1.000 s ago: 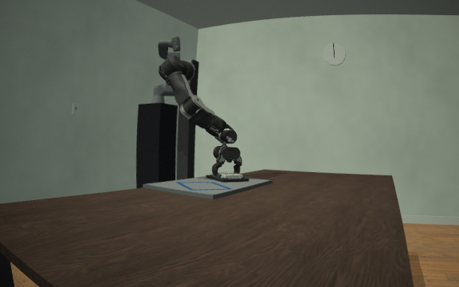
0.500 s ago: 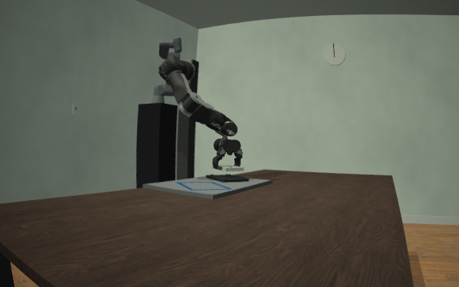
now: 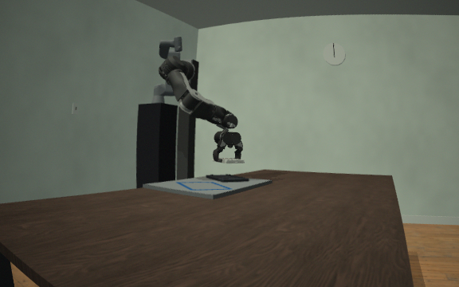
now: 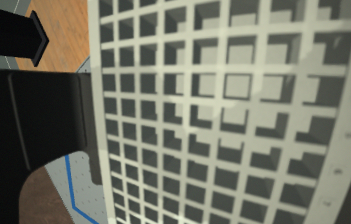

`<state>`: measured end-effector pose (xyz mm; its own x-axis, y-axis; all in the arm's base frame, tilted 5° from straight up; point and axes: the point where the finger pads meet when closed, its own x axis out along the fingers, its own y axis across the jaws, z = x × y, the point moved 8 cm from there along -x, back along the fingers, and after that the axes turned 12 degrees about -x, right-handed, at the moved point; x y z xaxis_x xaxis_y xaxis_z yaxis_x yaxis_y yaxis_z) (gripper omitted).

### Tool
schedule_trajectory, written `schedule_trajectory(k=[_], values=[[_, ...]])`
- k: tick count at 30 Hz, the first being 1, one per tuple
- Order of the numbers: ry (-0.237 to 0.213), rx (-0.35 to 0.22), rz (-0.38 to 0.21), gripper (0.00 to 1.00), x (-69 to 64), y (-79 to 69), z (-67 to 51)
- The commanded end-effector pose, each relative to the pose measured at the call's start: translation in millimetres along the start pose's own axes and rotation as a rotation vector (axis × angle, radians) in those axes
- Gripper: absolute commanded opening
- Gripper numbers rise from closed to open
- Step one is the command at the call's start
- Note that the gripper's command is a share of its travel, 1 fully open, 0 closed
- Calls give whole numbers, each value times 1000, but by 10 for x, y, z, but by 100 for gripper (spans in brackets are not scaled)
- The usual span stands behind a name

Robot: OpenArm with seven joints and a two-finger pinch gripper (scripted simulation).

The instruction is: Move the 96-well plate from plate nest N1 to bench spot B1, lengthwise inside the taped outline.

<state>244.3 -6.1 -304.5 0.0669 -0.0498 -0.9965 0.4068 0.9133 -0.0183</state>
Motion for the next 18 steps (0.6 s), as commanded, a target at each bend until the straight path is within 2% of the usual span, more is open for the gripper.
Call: schedule_trajectory(k=[1,7,12,18], values=[[-1,3,-6,0,-6,-2,5],[-1,3,-6,0,-6,-2,5],[-1,3,-5,0,-322,-16,-4],[-1,3,-5,0,-322,-16,-4]])
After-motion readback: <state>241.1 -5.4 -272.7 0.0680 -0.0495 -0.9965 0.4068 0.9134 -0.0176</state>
